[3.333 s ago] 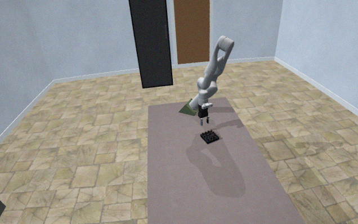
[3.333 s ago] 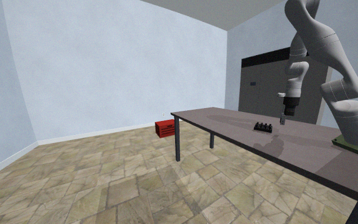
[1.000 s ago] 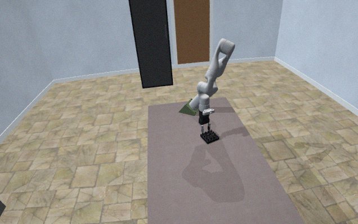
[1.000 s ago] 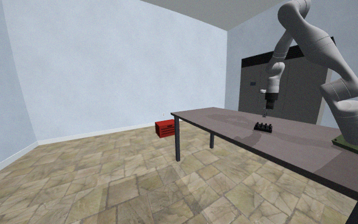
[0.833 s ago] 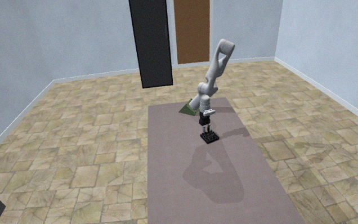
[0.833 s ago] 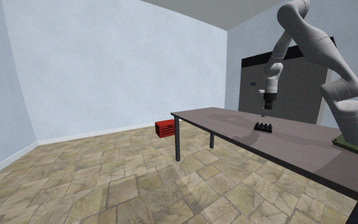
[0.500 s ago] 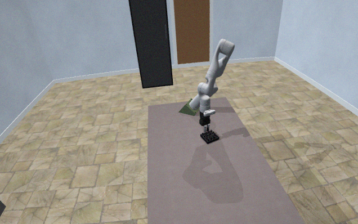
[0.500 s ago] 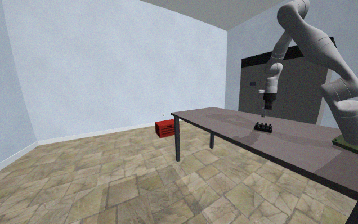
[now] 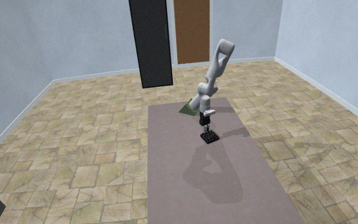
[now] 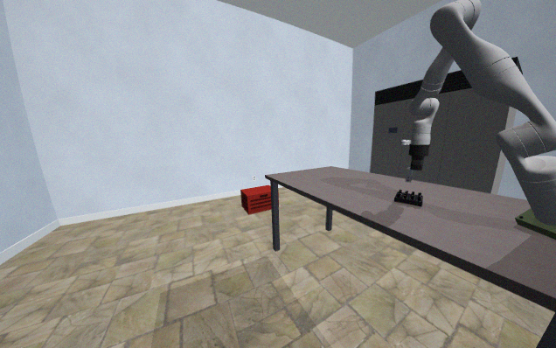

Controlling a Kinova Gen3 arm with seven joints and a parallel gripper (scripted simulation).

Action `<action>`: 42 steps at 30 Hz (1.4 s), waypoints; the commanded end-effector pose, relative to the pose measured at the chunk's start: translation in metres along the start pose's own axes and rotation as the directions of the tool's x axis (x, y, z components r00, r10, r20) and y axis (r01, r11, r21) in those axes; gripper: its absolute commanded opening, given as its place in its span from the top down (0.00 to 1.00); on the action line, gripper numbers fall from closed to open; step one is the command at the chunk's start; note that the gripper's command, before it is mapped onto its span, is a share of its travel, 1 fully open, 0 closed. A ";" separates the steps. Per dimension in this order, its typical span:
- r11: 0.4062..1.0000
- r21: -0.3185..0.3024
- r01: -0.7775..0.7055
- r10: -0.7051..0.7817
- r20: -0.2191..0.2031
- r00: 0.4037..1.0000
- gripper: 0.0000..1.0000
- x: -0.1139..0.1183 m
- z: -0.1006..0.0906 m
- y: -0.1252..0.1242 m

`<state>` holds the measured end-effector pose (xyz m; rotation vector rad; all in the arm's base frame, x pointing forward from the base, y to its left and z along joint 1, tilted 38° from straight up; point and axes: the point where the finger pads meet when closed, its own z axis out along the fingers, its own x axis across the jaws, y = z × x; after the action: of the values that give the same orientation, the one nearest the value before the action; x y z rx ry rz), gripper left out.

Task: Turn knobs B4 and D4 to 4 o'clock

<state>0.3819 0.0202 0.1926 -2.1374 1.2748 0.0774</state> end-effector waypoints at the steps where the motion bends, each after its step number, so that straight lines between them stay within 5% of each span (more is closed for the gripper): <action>1: 1.000 0.001 0.000 0.000 -0.001 1.000 0.54 0.000 0.000 0.000; 42: 1.000 0.001 0.000 0.000 -0.001 1.000 0.54 0.001 0.026 0.000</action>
<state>0.3896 0.0299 0.1746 -2.1369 1.2820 0.0660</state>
